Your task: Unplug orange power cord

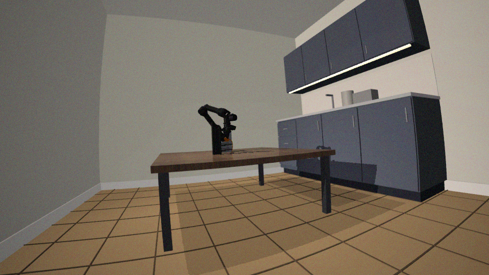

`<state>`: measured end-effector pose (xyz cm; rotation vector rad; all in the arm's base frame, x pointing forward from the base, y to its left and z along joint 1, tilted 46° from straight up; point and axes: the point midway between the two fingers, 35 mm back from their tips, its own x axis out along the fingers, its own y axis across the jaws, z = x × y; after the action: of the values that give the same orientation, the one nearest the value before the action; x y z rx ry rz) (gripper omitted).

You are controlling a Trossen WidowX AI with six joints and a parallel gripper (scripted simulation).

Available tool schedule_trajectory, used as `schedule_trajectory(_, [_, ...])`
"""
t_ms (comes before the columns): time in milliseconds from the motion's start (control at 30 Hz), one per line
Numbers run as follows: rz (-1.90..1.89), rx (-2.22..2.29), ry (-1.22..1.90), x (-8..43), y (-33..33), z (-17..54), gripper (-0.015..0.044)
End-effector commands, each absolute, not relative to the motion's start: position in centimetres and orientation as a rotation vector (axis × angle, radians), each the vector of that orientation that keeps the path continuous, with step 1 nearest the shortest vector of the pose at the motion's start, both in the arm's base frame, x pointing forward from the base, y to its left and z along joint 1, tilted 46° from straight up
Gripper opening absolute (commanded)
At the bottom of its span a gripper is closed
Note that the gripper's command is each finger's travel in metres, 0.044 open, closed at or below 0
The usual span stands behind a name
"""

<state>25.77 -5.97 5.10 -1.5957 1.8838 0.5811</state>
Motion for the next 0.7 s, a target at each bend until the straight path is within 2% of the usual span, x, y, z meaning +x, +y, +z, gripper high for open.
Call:
schedule_trajectory(0, [0.602, -1.584, 1.855, 26.3, -4.6, 4.2, 0.0000])
schedule_trajectory(667, [0.606, -1.585, 1.855, 26.9, -2.1, 2.2, 0.0000])
